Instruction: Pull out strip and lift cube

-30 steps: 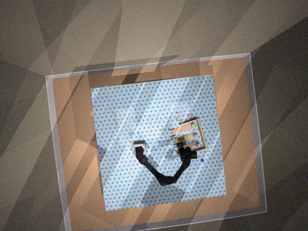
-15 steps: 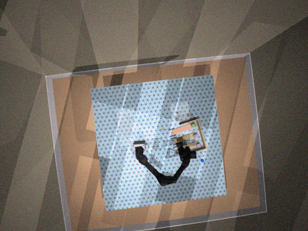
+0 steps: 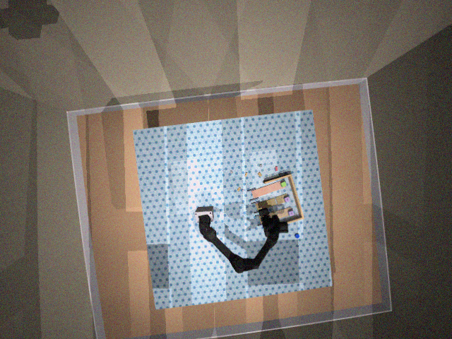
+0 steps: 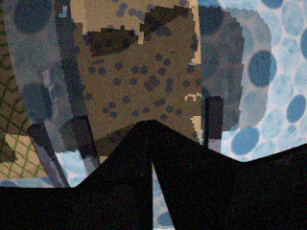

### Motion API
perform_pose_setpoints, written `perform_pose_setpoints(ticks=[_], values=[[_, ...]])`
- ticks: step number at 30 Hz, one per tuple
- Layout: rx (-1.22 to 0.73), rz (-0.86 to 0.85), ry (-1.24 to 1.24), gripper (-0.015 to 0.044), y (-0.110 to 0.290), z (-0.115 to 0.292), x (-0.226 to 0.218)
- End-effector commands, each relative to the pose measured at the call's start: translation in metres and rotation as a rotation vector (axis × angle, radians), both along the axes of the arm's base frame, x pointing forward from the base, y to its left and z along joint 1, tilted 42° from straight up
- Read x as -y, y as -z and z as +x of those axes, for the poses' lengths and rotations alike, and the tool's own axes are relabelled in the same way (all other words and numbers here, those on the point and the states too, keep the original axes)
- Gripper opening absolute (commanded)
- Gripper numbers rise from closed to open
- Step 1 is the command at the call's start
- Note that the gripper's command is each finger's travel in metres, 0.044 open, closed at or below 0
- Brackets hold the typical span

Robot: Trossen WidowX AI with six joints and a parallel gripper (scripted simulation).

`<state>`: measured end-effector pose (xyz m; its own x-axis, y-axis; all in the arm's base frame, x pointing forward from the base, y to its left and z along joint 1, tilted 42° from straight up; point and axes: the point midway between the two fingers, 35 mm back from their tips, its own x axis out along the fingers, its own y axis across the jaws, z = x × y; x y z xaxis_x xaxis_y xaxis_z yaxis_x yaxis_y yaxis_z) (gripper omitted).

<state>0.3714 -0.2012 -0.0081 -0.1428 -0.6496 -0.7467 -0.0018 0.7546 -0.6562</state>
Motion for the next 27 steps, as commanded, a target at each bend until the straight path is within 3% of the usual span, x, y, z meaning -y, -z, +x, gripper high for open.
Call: perform_pose_setpoints(ticks=[1, 27], values=[[-0.002, -0.001, -0.002, 0.0000, 0.0007, -0.0003, 0.0009], [-0.002, -0.001, -0.002, 0.0000, 0.0027, 0.0004, 0.0026]])
